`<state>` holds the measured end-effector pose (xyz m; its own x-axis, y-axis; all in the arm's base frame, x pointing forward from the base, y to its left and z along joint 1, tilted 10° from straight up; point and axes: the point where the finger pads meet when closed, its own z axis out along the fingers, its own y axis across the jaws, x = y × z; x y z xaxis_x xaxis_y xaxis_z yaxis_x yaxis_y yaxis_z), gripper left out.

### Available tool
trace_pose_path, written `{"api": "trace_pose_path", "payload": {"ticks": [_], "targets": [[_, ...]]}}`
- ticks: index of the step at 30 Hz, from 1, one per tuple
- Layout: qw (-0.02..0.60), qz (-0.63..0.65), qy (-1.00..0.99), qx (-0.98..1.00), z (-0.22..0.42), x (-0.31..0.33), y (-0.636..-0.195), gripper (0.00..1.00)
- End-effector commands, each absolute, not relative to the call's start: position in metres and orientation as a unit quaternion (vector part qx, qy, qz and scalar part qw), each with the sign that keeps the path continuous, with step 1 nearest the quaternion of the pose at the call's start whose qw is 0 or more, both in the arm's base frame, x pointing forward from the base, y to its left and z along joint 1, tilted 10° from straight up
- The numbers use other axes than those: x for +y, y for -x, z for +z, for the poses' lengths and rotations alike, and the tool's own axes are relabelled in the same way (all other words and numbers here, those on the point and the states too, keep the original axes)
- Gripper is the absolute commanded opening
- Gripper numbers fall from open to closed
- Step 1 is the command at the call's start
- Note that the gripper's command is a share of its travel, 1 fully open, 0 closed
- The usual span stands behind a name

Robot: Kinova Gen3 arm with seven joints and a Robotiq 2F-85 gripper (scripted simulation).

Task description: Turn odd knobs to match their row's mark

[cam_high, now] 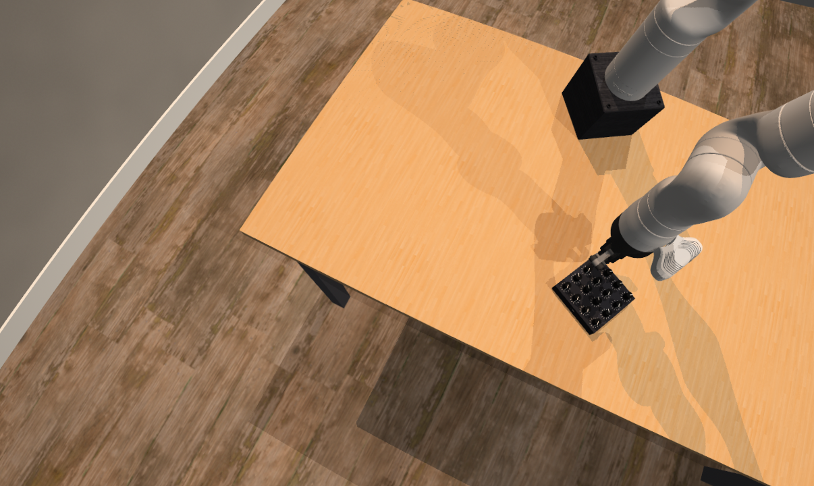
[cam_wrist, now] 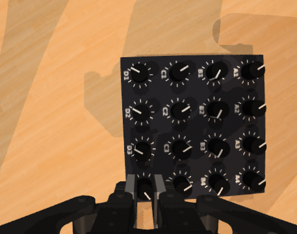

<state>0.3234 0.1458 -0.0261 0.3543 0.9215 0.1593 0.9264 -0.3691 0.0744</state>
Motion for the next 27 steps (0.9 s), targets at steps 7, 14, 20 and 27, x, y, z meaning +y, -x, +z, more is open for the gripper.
{"api": "trace_pose_path", "payload": {"ticks": [7, 14, 20, 27], "targets": [[0.014, -0.087, 0.822, -0.562, -0.0264, 0.1457, -0.3233, 0.08], [0.013, -0.087, 0.818, -0.568, -0.0264, 0.1457, -0.3233, 0.08], [0.012, -0.087, 0.808, -0.582, -0.0264, 0.1457, -0.3233, 0.08], [0.01, -0.087, 0.794, -0.602, -0.0264, 0.1457, -0.3233, 0.08]]}}
